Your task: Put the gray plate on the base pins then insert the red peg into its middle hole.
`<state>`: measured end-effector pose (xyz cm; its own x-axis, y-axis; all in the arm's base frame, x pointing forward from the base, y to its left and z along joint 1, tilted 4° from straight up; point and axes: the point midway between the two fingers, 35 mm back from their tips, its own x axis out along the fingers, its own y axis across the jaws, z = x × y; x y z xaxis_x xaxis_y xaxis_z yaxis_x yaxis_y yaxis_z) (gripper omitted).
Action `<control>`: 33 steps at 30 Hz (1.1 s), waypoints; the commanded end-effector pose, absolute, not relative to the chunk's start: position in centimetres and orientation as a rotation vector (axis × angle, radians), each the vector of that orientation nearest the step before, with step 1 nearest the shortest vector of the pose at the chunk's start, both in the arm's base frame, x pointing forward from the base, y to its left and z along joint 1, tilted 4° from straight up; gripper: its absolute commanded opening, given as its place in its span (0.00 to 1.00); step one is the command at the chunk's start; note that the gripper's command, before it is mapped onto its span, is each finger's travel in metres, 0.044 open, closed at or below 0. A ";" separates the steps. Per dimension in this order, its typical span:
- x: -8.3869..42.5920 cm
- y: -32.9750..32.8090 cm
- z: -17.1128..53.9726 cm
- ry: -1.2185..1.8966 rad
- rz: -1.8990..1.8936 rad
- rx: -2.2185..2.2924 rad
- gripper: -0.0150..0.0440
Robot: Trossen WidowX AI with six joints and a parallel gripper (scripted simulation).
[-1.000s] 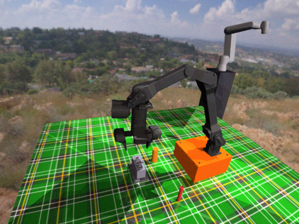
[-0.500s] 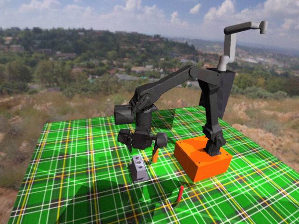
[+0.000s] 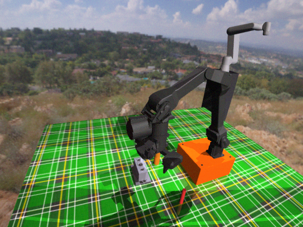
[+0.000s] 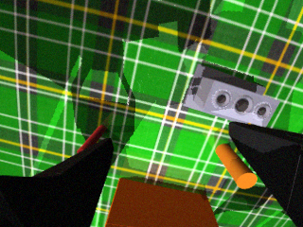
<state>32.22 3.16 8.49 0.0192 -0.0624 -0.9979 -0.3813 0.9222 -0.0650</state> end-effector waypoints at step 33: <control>23.5 12.5 7.7 1.348 -0.877 0.816 1.00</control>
<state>23.77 12.39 7.62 0.0192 -0.0623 -0.9979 0.8788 0.4770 -0.0129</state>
